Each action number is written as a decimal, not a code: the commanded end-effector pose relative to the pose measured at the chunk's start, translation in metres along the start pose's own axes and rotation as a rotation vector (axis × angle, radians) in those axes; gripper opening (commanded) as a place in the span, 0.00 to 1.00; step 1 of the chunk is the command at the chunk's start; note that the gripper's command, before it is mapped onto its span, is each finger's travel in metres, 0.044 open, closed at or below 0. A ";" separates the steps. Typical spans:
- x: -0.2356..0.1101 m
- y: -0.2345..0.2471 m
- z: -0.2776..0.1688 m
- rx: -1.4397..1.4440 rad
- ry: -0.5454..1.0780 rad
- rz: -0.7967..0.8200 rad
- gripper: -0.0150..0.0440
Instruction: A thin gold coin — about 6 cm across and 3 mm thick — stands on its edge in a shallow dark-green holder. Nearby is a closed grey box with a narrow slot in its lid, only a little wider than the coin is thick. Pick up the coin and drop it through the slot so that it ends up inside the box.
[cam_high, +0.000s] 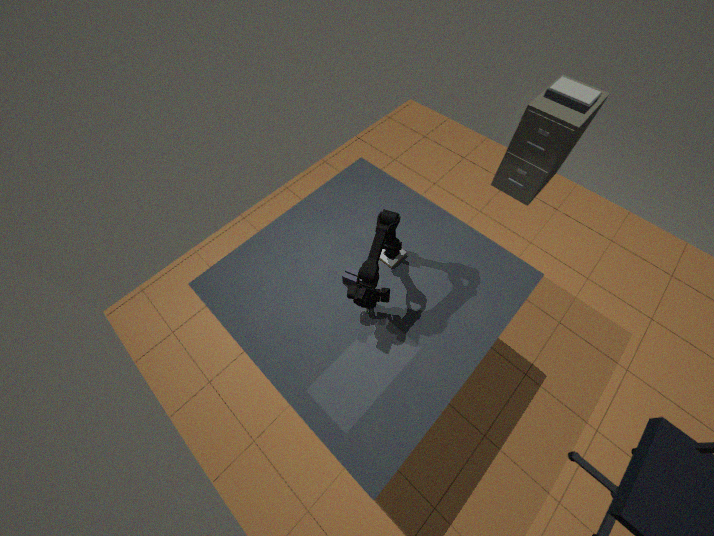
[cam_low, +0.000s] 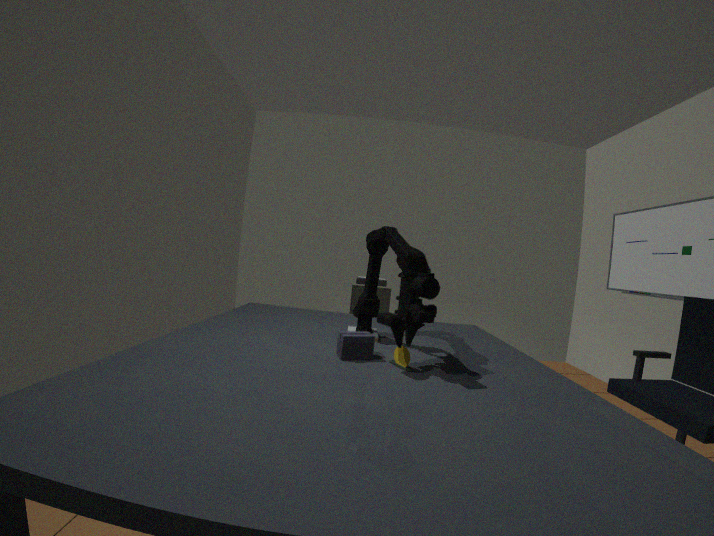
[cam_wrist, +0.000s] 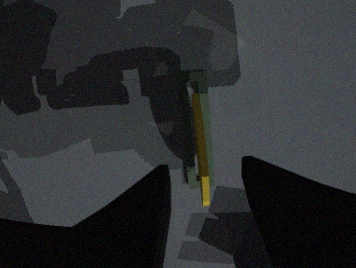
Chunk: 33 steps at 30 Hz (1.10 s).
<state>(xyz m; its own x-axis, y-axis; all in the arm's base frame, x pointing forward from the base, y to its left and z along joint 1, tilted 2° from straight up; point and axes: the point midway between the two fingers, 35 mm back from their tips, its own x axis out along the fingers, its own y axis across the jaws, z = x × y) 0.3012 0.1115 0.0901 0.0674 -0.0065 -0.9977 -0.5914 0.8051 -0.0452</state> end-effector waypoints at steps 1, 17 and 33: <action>0.010 -0.001 -0.001 -0.006 0.012 -0.002 0.53; 0.037 0.000 -0.002 -0.006 0.012 -0.002 0.53; 0.054 0.000 -0.004 -0.006 0.012 -0.002 0.39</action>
<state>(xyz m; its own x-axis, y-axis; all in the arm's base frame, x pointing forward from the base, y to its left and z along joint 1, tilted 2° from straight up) 0.3019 0.1101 0.0397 0.0627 -0.0090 -0.9980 -0.5915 0.8051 -0.0444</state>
